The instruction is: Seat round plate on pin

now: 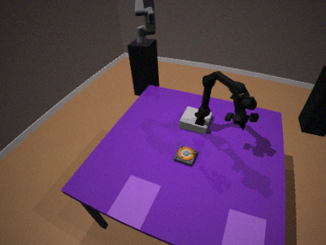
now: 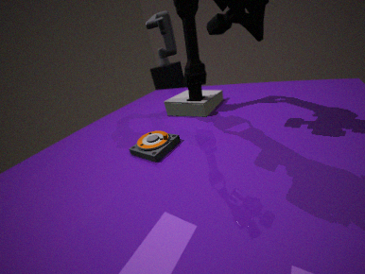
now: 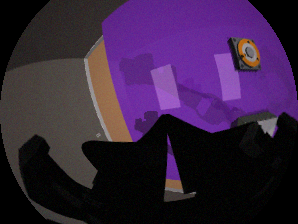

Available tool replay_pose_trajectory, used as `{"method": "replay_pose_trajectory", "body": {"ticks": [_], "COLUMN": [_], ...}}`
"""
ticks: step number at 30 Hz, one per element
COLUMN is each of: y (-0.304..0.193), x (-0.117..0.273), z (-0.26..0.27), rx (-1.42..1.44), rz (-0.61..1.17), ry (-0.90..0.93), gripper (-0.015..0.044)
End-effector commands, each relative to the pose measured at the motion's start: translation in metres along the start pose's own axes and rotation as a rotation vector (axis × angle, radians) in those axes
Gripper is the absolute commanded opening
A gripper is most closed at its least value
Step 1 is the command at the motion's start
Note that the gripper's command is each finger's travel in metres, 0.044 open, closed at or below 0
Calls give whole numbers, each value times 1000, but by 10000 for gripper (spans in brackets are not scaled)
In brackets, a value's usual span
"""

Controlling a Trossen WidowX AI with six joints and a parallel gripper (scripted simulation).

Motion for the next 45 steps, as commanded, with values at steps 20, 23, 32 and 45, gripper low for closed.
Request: {"method": "replay_pose_trajectory", "body": {"ticks": [20, 23, 32, 45], "y": [166, 167, 172, 165], "x": [-81, -81, -112, -125], "z": [-248, -248, -259, -268], "rx": [194, 194, 194, 194], "rz": [80, 80, 80, 80], "ry": [-411, -411, -411, -411], "gripper": [0, 0, 0, 0]}}
Point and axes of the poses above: the point midway between the two fingers, 35 mm back from their tips, its own x axis back along the fingers, its own z axis across the jaws, y = z × x, the point moved 4 cm from there along x, back along the fingers, and after that the axes turned 3 degrees about -x, right-handed, at the moved point
